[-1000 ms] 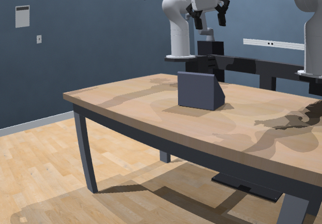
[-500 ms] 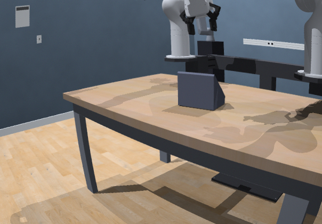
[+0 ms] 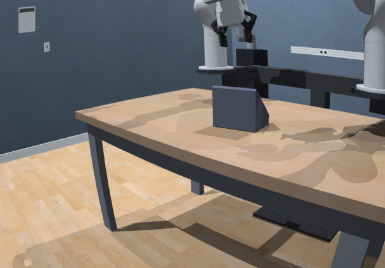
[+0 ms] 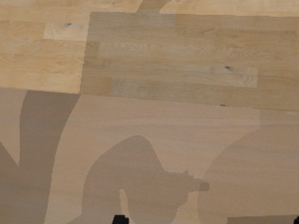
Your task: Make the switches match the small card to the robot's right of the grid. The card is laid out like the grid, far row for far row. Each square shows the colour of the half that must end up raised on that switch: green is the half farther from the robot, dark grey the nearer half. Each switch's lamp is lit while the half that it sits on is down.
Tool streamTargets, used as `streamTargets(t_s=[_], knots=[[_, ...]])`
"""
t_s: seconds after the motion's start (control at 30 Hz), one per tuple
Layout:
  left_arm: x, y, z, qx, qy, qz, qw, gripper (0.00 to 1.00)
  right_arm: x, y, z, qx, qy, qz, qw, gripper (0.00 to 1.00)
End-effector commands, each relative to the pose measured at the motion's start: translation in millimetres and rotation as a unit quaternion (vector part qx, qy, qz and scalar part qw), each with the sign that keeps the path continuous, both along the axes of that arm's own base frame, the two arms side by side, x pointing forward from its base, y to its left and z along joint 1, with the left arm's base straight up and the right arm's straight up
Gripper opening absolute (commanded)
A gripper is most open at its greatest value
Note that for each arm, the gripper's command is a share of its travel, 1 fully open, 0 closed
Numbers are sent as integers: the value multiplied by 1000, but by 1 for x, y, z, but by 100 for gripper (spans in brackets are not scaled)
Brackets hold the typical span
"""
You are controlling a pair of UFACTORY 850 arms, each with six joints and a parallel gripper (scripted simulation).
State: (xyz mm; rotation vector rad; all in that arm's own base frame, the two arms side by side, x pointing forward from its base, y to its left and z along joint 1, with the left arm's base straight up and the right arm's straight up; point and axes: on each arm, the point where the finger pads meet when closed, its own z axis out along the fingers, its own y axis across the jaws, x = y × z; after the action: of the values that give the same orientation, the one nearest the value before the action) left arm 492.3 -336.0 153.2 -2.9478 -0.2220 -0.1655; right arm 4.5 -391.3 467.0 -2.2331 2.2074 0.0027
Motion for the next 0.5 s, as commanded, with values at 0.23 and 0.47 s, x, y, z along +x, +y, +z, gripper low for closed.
streamTargets(t_s=[0.23, 0.47], knots=[[-33, -44, -13, 3, -21, 7, 1000, 100, 0, 0, 1, -1, 0, 0, 1000, 100], [-49, -62, -19, 3, -29, 10, 1000, 100, 0, 0, 1, -1, 0, 0, 1000, 100]])
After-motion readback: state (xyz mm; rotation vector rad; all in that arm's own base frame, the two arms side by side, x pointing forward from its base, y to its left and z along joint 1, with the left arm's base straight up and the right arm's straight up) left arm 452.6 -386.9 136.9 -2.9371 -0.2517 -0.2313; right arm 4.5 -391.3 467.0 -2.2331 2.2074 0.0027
